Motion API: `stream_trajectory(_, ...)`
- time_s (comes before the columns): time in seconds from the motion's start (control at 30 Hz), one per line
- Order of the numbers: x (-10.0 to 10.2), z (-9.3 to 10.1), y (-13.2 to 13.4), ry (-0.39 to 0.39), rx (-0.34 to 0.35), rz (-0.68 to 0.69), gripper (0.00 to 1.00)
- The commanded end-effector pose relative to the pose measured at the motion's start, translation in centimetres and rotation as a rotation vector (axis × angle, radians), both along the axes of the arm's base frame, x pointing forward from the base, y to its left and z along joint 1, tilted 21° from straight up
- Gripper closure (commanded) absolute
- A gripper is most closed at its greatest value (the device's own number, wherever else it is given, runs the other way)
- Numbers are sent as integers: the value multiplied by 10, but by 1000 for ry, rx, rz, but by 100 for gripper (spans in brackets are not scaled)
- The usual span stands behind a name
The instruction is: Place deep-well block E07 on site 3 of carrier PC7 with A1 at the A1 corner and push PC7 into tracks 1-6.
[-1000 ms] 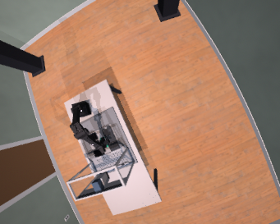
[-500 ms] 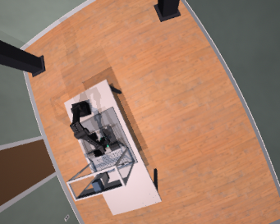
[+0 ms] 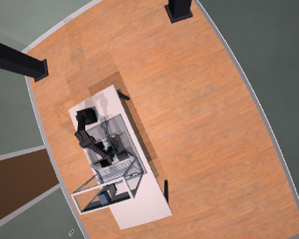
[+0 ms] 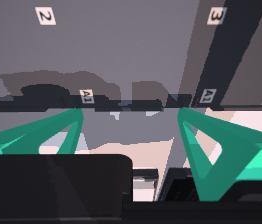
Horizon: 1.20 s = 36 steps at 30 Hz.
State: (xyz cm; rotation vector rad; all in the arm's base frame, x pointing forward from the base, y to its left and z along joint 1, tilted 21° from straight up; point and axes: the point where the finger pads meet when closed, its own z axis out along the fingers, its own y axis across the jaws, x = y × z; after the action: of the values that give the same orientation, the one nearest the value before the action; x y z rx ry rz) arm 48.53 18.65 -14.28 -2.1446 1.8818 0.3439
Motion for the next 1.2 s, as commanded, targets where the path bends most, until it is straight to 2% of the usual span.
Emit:
stream_trajectory(0.0, 16, 15, 28, -48, 33, 19, 0)
stream_trajectory(0.43, 17, 18, 32, -53, 35, 20, 0)
stream_trajectory(0.47, 15, 4, -4, -11, 20, -4, 0)
stream_trajectory(0.73, 15, 0, -14, -10, 18, -4, 0)
stream_trajectory(0.8, 11, 0, -3, -9, 18, 19, 0)
stream_trajectory(0.87, 15, 24, -17, -30, 23, -4, 0)
stream_trajectory(1.0, 10, 29, -21, -22, 21, -4, 0)
stream_trajectory(1.03, 24, 40, -20, -49, 26, -4, 0)
stream_trajectory(1.17, 11, 48, -28, -26, 21, -4, 0)
